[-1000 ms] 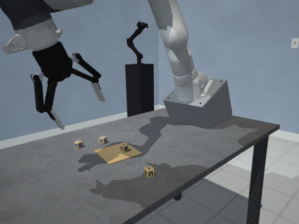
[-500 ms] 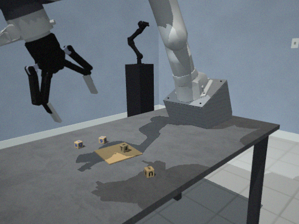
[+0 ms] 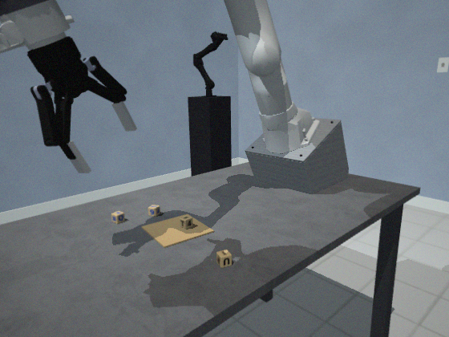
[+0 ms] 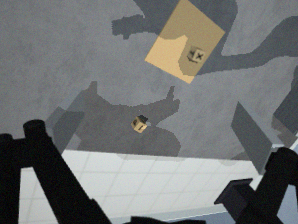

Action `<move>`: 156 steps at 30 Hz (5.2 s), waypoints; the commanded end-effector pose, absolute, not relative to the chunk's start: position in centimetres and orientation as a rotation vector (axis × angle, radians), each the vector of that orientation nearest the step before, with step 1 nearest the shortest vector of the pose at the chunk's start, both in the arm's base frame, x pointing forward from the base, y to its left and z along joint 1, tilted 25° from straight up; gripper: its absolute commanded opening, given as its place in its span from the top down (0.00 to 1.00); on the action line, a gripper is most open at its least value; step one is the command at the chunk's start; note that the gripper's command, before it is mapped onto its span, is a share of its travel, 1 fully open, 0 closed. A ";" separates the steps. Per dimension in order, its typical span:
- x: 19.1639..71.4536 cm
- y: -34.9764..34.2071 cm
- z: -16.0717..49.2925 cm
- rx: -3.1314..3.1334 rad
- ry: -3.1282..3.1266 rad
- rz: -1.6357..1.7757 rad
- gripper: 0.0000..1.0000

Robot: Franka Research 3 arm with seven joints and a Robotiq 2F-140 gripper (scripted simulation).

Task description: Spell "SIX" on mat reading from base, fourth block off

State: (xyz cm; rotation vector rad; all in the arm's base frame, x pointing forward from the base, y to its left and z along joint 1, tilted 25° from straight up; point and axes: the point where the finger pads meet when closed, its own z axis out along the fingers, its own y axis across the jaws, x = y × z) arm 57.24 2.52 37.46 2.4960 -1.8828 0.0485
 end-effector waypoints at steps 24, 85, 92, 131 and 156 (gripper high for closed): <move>55.8 0.5 41.3 2.841 -1.327 0.006 0.00; 54.6 0.7 28.6 1.853 -2.595 0.020 0.00; 54.2 0.7 27.4 1.722 -2.689 0.019 0.00; 51.1 0.7 20.1 0.822 -3.111 0.005 0.00; 48.2 0.4 15.7 0.190 -3.227 -0.008 0.00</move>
